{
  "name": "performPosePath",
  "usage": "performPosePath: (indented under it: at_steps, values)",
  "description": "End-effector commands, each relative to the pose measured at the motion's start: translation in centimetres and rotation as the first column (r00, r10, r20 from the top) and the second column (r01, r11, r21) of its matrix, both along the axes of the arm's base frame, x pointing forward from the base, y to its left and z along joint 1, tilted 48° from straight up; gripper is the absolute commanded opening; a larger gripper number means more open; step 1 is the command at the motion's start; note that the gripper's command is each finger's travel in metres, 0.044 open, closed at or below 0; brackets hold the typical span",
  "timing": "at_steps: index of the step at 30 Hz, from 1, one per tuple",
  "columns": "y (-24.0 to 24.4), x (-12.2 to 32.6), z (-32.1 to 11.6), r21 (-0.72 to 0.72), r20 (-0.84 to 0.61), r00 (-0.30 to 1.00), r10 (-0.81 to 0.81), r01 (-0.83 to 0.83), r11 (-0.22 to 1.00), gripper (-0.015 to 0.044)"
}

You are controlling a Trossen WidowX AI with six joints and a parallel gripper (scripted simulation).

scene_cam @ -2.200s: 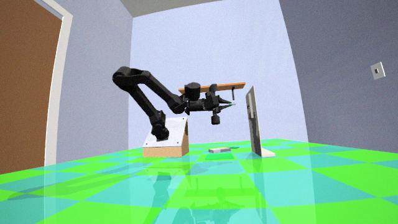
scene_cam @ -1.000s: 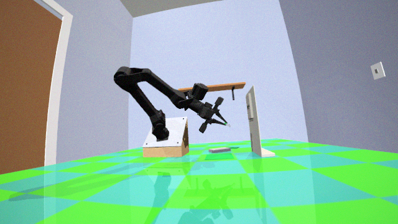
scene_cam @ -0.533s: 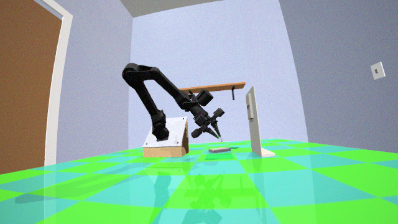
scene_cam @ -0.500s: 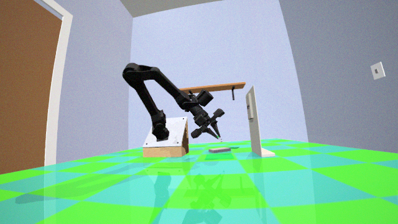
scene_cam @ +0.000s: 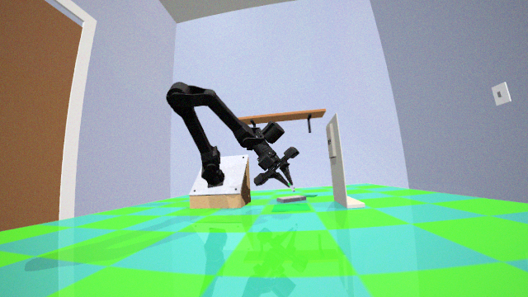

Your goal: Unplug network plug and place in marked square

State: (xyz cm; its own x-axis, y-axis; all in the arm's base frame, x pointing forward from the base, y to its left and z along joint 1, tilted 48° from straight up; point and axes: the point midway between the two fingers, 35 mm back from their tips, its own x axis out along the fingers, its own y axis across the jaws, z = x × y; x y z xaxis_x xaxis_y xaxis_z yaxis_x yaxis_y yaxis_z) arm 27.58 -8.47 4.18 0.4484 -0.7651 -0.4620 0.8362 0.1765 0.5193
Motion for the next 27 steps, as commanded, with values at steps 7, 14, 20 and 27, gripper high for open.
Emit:
performPosePath:
  at_steps: [7,14,20,27]
  values:
    - [-0.7,-0.1,-0.9,0.003,-0.008,1.000,0.003,-0.003,1.000,0.0000]
    - [-1.3,-0.1,-1.5,0.003,-0.008,1.000,0.003,-0.003,1.000,0.0000]
    - [-1.7,-0.2,-1.9,0.003,-0.008,1.000,0.003,-0.003,1.000,0.0000]
    - [-2.3,-0.3,-2.3,0.003,-0.008,1.000,0.004,-0.004,1.000,0.0000]
